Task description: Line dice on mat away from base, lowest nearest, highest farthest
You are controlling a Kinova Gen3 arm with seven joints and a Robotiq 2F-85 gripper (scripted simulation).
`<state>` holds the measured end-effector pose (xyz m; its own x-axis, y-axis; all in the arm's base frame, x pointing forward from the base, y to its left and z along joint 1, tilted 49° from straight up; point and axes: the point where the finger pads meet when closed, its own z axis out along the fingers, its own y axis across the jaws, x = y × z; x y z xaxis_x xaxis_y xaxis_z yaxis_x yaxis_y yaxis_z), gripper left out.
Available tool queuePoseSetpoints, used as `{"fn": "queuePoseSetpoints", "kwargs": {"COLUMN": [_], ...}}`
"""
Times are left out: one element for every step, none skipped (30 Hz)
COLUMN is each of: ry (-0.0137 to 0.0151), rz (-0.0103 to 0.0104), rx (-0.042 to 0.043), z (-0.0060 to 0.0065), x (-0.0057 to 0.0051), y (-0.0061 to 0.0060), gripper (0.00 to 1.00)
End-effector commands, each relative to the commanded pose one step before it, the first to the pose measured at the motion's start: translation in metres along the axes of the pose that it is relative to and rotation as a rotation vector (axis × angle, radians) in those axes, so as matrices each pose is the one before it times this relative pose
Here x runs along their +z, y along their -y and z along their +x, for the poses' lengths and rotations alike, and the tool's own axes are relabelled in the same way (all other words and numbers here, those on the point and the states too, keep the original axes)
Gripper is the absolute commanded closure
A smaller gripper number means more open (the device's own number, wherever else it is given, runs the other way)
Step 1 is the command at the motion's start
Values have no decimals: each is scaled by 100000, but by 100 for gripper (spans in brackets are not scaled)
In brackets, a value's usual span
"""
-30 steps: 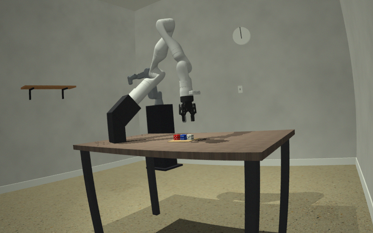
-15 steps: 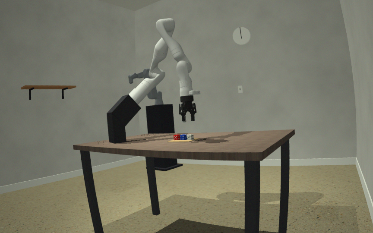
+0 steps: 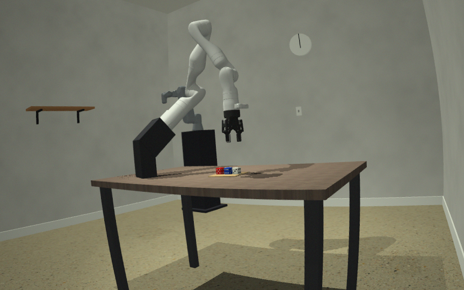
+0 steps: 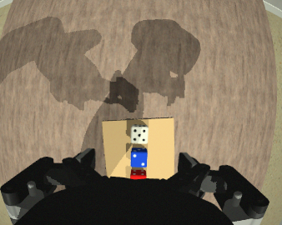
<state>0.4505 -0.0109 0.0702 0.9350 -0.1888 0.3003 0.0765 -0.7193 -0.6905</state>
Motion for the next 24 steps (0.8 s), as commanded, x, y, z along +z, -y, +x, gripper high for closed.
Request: {"fn": "queuePoseSetpoints", "kwargs": {"ry": [-1639,406,-161,-244,0,0,0,2,240,276,47,22,3,0,0,0,0,0,0,0,0,0,0,0], "rz": [-801,28,-1,-7,6,4,4,4,109,124,22,10,2,0,0,0,0,0,0,0,0,0,0,0], "rx": [483,2,1,1,0,1,0,0,-181,-216,-11,-5,-1,0,0,0,0,0,0,0,0,0,0,0], "z": [475,-123,52,78,2,3,1,1,-50,-52,-27,-12,-2,0,0,0,0,0,0,0,0,0,0,0], "x": [-1983,-461,-425,-383,-336,-285,-234,-181,-43,18,-40,-15,-2,0,0,0,0,0,0,0,0,0,0,0], "y": [-492,8,-1,-3,1,0,1,1,99,116,14,6,1,0,0,0,0,0,0,0,0,0,0,0], "gripper": [0,0,0,0,0,0,0,0,0,0,0,0,0,0,0,0,0,0,0,0,0,0,0,0]}}
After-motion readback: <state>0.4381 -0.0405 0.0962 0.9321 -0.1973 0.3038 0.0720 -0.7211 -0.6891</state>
